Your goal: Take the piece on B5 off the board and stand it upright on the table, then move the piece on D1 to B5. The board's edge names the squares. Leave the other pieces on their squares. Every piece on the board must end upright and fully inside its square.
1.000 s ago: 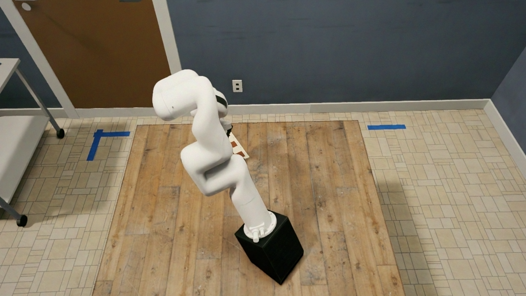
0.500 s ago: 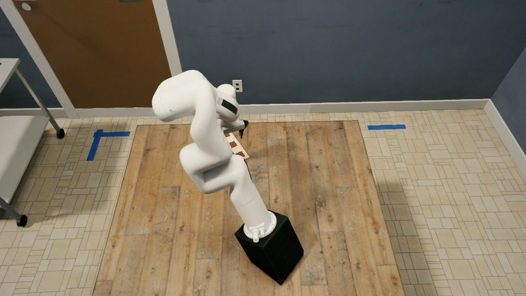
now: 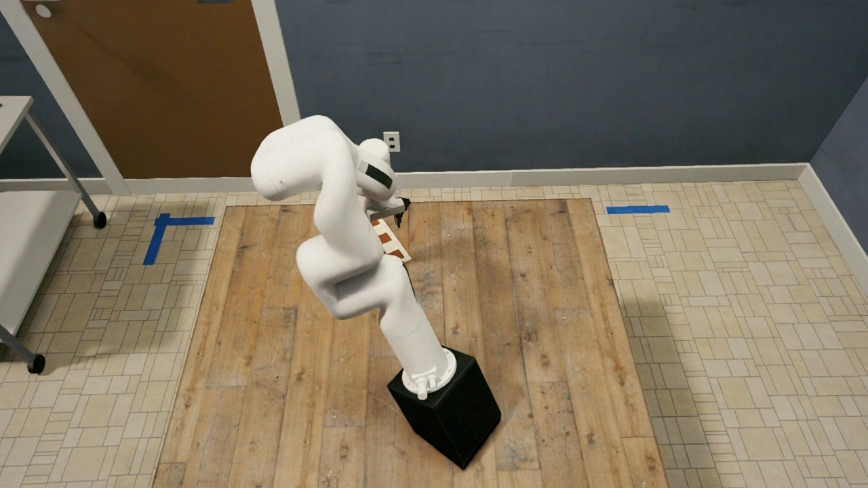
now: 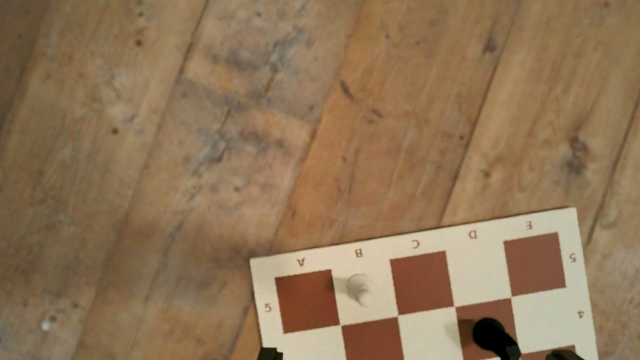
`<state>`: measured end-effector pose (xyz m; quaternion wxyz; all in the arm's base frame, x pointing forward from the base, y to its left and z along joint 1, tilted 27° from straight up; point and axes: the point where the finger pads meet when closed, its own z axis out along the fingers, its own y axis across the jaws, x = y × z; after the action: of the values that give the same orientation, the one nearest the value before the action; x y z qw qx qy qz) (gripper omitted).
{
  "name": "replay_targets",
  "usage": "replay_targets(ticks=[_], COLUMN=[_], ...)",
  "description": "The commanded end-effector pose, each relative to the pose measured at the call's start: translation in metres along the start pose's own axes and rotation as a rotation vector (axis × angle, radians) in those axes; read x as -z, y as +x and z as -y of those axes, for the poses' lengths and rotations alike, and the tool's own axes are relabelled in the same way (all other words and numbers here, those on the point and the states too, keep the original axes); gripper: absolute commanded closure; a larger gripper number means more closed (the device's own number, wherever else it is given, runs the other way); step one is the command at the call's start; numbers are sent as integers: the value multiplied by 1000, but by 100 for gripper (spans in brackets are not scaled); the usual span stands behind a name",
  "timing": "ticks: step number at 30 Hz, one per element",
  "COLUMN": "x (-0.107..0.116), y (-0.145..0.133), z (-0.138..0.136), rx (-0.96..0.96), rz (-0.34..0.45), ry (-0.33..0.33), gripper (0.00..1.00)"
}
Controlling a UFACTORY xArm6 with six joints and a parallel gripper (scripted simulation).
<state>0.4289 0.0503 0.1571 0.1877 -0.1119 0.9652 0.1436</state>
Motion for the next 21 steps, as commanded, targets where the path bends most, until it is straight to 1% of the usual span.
replay_targets(ticks=[1, 6, 10, 16, 18, 19, 21], x=[0, -4, -11, -24, -24, -26, -31], y=[-1, -2, -2, -3, -3, -3, -3], z=[0, 0, 0, 0, 0, 0, 1], rx=[20, 176, 406, 674, 674, 807, 873], rz=[3, 4, 4, -7, -7, -8, -16], ry=[1, 0, -1, 8, 8, 8, 13], gripper=[0, 0, 0, 0, 0, 0, 0])
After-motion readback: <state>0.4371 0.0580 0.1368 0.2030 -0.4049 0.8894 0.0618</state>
